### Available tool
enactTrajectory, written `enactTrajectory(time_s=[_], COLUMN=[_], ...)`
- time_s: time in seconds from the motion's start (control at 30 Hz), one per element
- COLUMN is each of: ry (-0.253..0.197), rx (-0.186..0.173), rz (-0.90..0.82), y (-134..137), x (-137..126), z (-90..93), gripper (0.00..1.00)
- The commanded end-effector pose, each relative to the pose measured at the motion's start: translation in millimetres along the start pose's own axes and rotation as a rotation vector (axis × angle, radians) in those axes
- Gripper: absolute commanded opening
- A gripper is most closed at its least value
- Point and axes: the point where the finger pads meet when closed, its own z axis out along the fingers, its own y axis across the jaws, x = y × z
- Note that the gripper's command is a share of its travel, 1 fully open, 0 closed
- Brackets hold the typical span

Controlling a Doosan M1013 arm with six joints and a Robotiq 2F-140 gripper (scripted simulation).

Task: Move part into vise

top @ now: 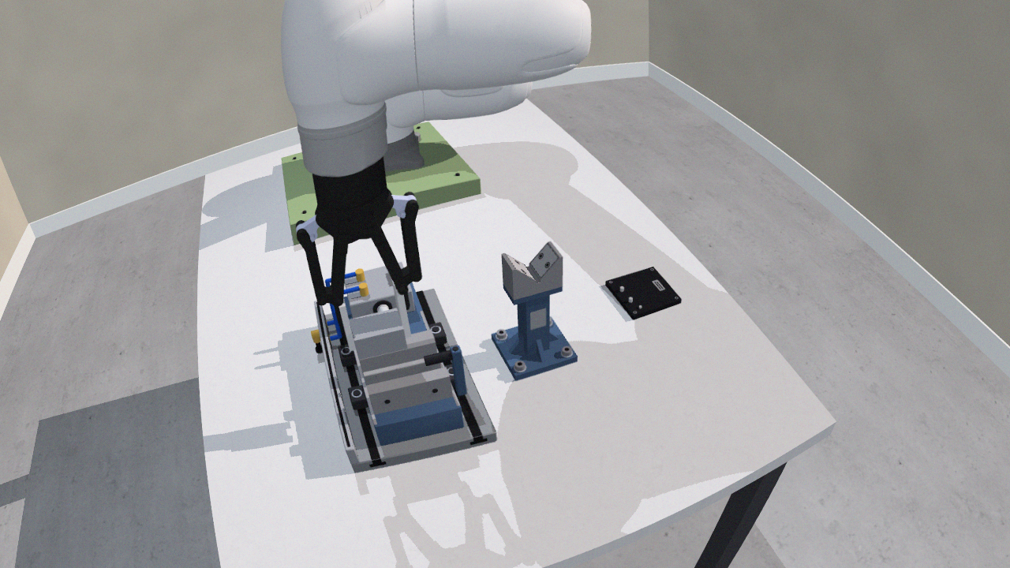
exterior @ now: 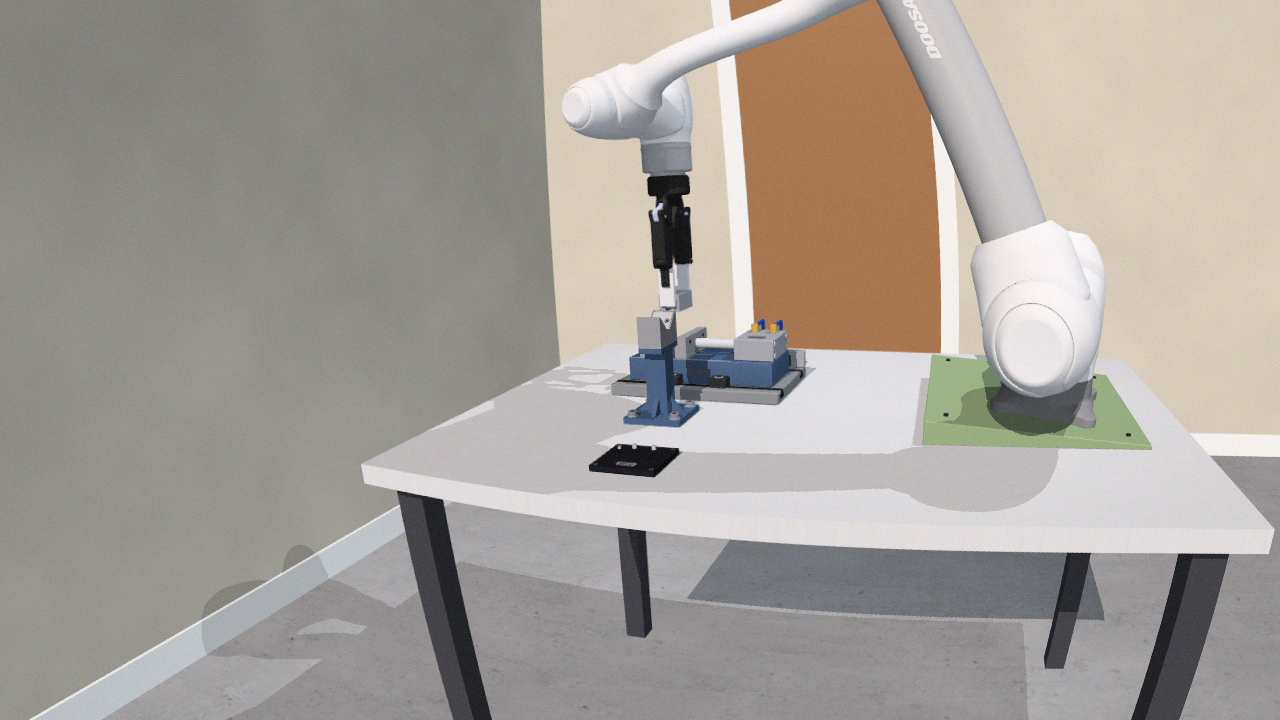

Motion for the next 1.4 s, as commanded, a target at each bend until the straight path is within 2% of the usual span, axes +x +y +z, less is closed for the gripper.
enactTrajectory(time_s=[0.0, 1.37], ry=[0.000, 0.000], rx=[0.000, 0.000], rz=[0.000, 0.000], y=[0.0, 0.1], x=[0.0, 0.0], z=[2.3, 7.1], gripper=[0.00, 0.00])
